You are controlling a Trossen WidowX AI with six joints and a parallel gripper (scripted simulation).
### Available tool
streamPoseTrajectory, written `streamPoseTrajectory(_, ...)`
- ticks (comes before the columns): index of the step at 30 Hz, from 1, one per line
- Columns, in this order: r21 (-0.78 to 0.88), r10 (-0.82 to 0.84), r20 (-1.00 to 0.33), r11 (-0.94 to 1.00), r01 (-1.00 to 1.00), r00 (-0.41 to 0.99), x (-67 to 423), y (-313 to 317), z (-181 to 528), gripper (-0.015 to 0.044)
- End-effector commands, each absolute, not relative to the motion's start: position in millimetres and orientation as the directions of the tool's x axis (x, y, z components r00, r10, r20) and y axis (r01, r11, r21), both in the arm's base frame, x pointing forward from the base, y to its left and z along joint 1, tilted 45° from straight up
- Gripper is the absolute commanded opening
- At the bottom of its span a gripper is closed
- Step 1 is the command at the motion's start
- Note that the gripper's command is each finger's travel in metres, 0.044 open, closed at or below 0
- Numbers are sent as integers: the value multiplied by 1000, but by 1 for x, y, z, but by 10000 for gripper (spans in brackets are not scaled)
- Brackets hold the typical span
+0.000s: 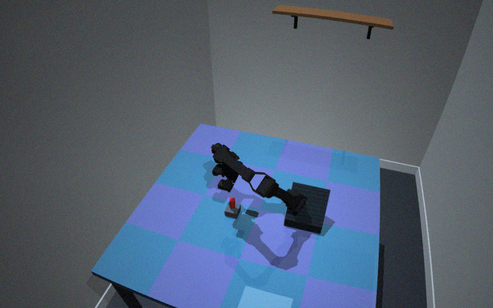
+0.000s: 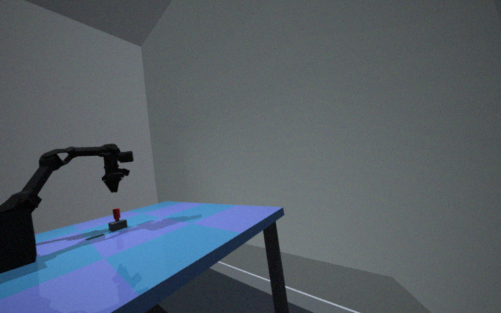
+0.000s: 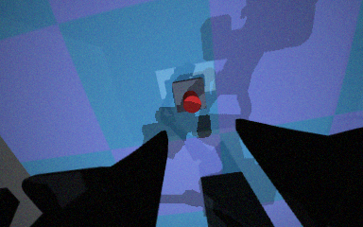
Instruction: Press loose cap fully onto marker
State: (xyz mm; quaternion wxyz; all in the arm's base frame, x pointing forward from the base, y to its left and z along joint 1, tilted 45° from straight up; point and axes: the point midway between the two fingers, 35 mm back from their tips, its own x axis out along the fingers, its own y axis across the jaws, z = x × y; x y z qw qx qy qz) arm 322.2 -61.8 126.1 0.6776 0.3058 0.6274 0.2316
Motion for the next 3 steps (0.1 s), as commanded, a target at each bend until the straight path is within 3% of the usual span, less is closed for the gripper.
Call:
streamPoseTrajectory(1, 704, 697, -710, 707, 66, 102, 322, -62, 126, 420)
streamPoseTrajectory(3, 704, 697, -710, 707, 66, 102, 322, -62, 126, 440)
